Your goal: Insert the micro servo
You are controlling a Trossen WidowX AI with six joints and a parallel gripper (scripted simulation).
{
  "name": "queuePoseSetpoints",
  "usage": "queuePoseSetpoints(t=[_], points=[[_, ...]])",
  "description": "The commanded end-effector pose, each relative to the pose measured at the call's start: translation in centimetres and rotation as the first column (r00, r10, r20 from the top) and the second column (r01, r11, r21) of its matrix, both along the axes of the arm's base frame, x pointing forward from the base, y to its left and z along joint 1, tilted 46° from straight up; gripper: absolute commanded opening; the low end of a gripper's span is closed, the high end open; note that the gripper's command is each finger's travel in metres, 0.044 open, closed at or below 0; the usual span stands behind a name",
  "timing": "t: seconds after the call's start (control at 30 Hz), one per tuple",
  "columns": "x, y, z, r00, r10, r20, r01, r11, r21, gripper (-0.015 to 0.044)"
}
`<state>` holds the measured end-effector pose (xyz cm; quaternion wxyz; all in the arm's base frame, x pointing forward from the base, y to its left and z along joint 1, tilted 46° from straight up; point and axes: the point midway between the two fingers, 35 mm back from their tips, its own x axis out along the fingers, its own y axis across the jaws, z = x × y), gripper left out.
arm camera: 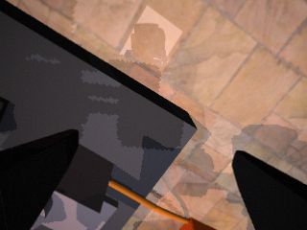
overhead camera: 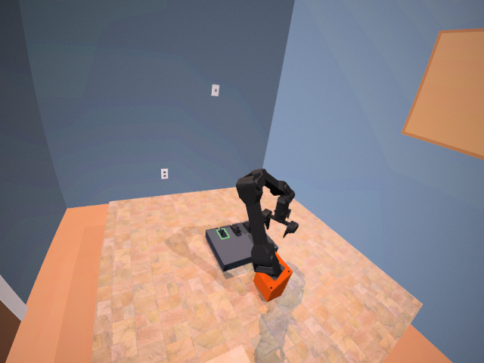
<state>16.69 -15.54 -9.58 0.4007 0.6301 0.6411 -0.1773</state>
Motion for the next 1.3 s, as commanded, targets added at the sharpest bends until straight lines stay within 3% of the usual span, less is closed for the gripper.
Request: queuePoseSetpoints(t=[0.0, 0.4, 0.8, 0.97, 1.27], points=[[0.3, 0.4, 1.2, 0.992, 0.094, 0.088, -0.093, 0.995, -0.017, 0.0440], [1.1, 0.9, 3.8, 0.866, 0.371, 0.335, -0.348, 0.929, -0.127, 0.0440], [2.0, 2.2, 6.6, 0.606, 0.593, 0.530, -0.539, 0.796, -0.274, 0.0440], [2.3, 2.7, 7.7, 0.487, 0.653, 0.580, -0.584, 0.737, -0.339, 0.0440], [2.5, 3.5, 6.9, 0.483, 0.655, 0.582, -0.586, 0.735, -0.341, 0.0440]])
